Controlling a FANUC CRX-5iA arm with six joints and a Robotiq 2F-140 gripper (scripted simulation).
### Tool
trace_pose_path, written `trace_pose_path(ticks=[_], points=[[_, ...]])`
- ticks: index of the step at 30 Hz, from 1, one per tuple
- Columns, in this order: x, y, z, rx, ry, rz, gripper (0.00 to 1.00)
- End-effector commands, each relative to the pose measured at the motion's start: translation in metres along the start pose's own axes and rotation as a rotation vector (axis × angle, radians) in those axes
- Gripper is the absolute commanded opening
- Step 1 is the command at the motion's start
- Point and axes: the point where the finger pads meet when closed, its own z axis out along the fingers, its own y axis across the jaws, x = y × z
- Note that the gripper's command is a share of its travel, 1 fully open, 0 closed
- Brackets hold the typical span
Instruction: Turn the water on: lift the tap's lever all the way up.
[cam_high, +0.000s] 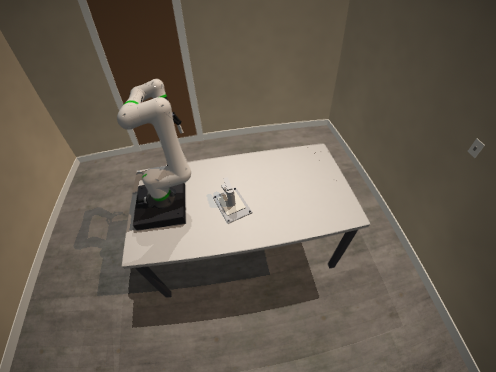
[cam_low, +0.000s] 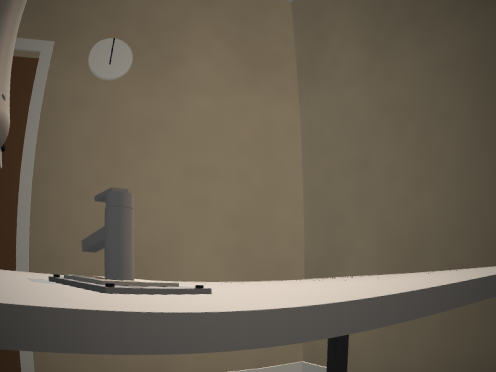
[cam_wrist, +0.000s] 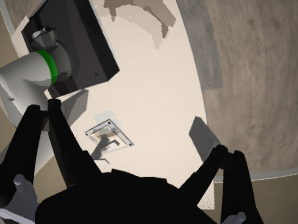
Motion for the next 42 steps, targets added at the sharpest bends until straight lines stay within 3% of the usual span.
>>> trace_pose_path(ticks=[1, 21, 32, 34, 36, 42], points=[[0.000, 0.000, 0.000, 0.000, 0.000, 0.000, 1.00], [-0.005, 0.002, 0.002, 0.002, 0.007, 0.008, 1.00], [-0.087, 0.026, 0.040, 0.031, 0.132, 0.144, 1.00], [-0.087, 0.026, 0.040, 0.031, 0.132, 0.144, 1.00], [-0.114, 0.030, 0.053, 0.035, 0.169, 0.189, 1.00], [-0.156, 0.031, 0.075, 0.037, 0.226, 0.264, 1.00]])
